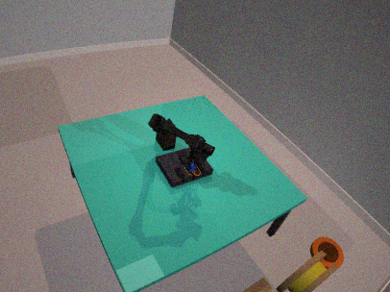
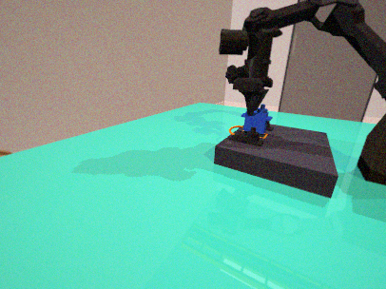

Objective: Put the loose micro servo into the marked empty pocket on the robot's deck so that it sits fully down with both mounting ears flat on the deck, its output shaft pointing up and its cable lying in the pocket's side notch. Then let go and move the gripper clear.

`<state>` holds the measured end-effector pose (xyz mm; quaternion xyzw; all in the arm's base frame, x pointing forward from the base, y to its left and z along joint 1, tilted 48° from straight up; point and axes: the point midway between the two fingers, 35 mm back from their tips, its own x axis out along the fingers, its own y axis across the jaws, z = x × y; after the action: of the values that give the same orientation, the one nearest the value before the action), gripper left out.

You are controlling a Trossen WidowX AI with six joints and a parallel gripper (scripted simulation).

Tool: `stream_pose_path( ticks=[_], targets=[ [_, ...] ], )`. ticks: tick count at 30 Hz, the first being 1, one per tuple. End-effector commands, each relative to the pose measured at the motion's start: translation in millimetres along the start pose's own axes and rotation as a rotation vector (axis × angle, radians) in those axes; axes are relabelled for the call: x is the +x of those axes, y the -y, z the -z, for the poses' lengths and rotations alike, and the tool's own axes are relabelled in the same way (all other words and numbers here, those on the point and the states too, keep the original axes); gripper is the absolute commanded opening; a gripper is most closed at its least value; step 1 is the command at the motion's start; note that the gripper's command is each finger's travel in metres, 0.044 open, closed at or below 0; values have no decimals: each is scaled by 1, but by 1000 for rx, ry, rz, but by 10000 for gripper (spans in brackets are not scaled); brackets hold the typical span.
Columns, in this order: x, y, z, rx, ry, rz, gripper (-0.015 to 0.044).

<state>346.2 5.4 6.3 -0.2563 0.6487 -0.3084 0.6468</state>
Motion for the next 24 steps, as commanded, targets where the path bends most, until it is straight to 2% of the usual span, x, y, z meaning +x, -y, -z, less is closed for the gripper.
stream_pose_path(
  ticks=[1, 24],
  targets=[
    [-1, -2, -1, -6, 7, 3, 0],
    [10, -3, -3, -6, 7, 3, 0]
  ],
)
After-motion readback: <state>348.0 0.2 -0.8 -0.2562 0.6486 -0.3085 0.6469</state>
